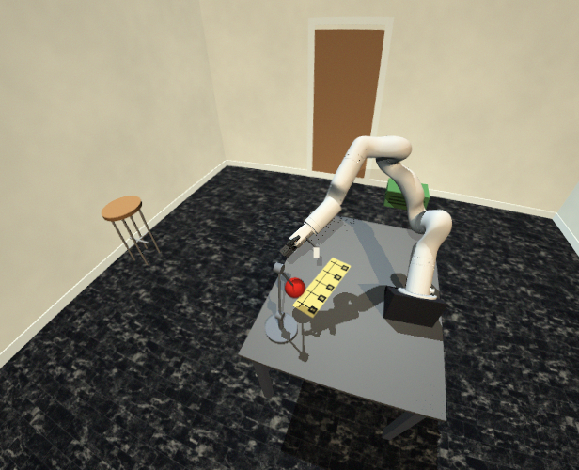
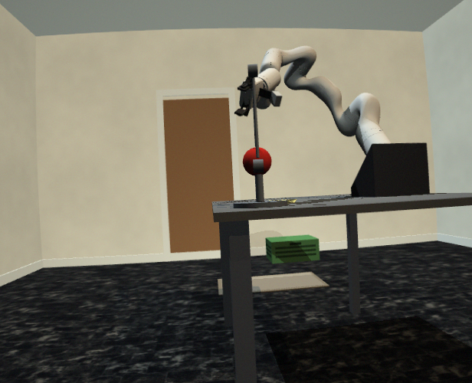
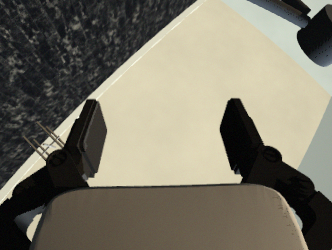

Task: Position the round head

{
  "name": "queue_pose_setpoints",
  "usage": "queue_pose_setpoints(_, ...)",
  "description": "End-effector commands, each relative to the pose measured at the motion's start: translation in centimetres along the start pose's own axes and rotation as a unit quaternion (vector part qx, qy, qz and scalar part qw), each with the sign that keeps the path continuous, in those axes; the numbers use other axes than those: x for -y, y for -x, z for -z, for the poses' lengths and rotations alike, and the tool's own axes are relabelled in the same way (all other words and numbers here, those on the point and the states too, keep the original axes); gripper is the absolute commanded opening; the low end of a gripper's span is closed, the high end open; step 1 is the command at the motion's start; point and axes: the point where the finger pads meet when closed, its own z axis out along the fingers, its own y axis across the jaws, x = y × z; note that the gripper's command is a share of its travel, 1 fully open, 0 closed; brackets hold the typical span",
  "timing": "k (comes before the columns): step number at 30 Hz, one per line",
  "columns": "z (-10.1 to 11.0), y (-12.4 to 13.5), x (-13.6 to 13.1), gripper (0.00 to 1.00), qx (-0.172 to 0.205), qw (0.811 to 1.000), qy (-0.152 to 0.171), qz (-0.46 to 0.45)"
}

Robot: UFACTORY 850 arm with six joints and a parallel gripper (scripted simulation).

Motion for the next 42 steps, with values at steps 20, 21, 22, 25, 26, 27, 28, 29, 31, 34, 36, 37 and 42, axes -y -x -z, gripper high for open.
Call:
queue_pose_setpoints(20, 0.7, 0.2, 1.7, 1.00, -0.053, 0.981, 0.036, 0.181)
queue_pose_setpoints(21, 0.7, 0.2, 1.8, 1.00, -0.055, 0.980, 0.037, 0.189)
queue_pose_setpoints(22, 0.8, 0.2, 1.9, 1.00, -0.058, 0.978, 0.038, 0.197)
queue_pose_setpoints(25, 0.8, 0.2, 2.0, 1.00, -0.060, 0.976, 0.040, 0.205)
queue_pose_setpoints(26, 0.8, 0.3, 2.0, 1.00, -0.063, 0.974, 0.041, 0.214)
queue_pose_setpoints(27, 0.9, 0.3, 2.1, 1.00, -0.065, 0.972, 0.042, 0.222)
queue_pose_setpoints(28, 0.9, 0.3, 2.2, 1.00, -0.067, 0.970, 0.042, 0.230)
queue_pose_setpoints(29, 0.9, 0.4, 2.3, 1.00, -0.070, 0.968, 0.043, 0.238)
queue_pose_setpoints(31, 1.0, 0.4, 2.4, 1.00, -0.075, 0.963, 0.045, 0.254)
queue_pose_setpoints(34, 1.0, 0.6, 2.7, 1.00, -0.082, 0.956, 0.048, 0.278)
queue_pose_setpoints(36, 1.1, 0.6, 2.8, 1.00, -0.086, 0.950, 0.050, 0.295)
queue_pose_setpoints(37, 1.1, 0.7, 2.9, 1.00, -0.089, 0.948, 0.051, 0.303)
queue_pose_setpoints(42, 1.2, 0.8, 3.2, 1.00, -0.096, 0.939, 0.053, 0.326)
